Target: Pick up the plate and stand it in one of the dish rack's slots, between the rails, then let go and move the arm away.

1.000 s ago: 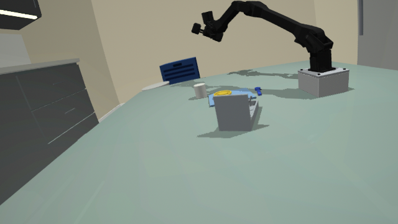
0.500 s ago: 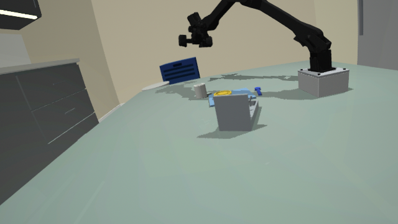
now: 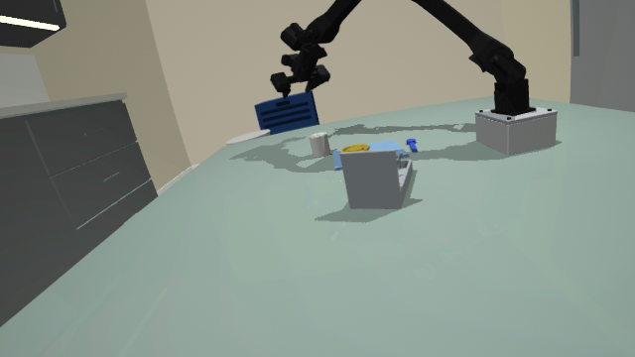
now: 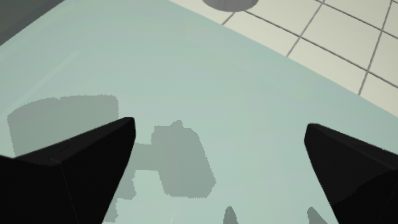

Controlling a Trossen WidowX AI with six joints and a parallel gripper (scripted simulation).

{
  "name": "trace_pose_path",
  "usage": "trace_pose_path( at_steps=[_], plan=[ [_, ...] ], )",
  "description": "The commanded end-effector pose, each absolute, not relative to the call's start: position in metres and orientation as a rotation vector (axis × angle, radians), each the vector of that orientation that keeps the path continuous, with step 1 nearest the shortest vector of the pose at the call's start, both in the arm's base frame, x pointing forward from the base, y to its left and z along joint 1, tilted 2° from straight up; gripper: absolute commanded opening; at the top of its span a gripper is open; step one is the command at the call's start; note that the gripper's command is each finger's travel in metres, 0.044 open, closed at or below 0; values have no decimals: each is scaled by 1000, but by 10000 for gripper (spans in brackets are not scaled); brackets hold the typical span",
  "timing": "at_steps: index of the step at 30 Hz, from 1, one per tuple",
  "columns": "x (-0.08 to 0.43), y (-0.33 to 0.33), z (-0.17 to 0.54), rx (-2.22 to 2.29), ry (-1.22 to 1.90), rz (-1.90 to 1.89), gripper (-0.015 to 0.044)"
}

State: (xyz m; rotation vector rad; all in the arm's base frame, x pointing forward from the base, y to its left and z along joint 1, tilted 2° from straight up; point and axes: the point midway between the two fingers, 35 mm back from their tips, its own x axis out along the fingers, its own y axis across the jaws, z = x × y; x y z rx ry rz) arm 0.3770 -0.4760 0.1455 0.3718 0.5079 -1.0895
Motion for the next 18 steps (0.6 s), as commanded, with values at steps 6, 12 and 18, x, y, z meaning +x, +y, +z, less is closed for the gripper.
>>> trace_pose_path(
  at_steps=[6, 12, 18],
  plan=[
    [390, -400, 113, 329, 773, -901, 400],
    [390, -346, 96, 291, 938, -760, 400],
    [383, -292, 81, 250, 1095, -611, 400]
  ],
)
